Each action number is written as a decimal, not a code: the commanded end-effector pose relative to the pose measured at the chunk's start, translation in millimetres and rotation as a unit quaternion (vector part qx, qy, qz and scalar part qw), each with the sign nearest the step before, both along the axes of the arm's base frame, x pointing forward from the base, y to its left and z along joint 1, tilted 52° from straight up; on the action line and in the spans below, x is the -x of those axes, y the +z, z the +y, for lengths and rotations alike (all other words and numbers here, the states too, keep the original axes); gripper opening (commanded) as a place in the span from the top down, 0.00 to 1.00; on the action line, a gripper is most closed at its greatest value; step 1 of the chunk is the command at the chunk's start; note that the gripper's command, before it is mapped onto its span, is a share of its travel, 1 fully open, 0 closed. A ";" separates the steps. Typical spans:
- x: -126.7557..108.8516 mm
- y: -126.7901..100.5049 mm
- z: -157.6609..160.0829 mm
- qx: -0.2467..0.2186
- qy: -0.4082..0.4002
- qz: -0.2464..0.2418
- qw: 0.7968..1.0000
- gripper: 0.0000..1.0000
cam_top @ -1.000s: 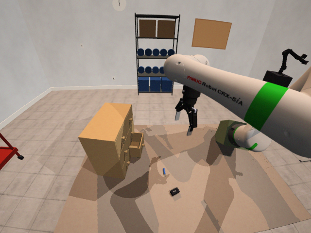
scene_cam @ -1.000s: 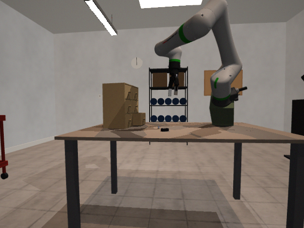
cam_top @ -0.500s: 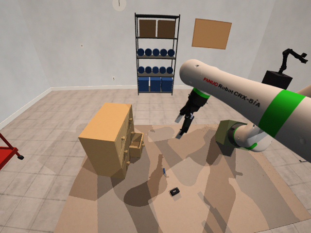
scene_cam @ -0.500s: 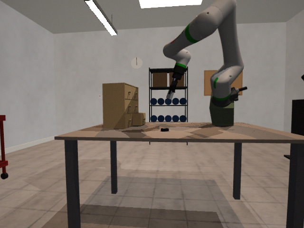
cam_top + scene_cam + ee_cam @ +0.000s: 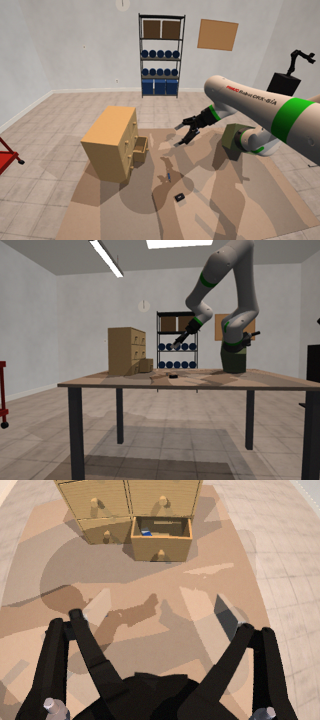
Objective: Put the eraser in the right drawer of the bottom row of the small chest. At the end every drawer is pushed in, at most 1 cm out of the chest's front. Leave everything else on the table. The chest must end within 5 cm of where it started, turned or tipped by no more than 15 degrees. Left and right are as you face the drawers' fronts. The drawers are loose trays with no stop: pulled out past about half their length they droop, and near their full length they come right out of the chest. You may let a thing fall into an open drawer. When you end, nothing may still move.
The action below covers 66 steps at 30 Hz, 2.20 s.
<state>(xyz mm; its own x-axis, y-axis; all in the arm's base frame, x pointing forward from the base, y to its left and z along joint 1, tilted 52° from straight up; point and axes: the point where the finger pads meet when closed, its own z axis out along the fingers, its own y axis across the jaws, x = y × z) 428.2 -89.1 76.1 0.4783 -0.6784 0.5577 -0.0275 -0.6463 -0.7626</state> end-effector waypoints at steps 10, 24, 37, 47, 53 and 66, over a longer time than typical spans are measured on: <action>-30.8 -10.8 15.5 0.000 -0.105 -0.109 0.989 0.00; -43.2 -14.5 20.7 0.000 -0.148 -0.147 0.978 0.00; -46.0 -15.9 21.5 0.001 -0.160 -0.155 0.975 0.00; -46.0 -15.9 21.5 0.001 -0.160 -0.155 0.975 1.00; -46.0 -15.9 21.5 0.001 -0.160 -0.155 0.975 1.00; -47.8 -16.8 22.6 0.001 -0.160 -0.155 0.975 1.00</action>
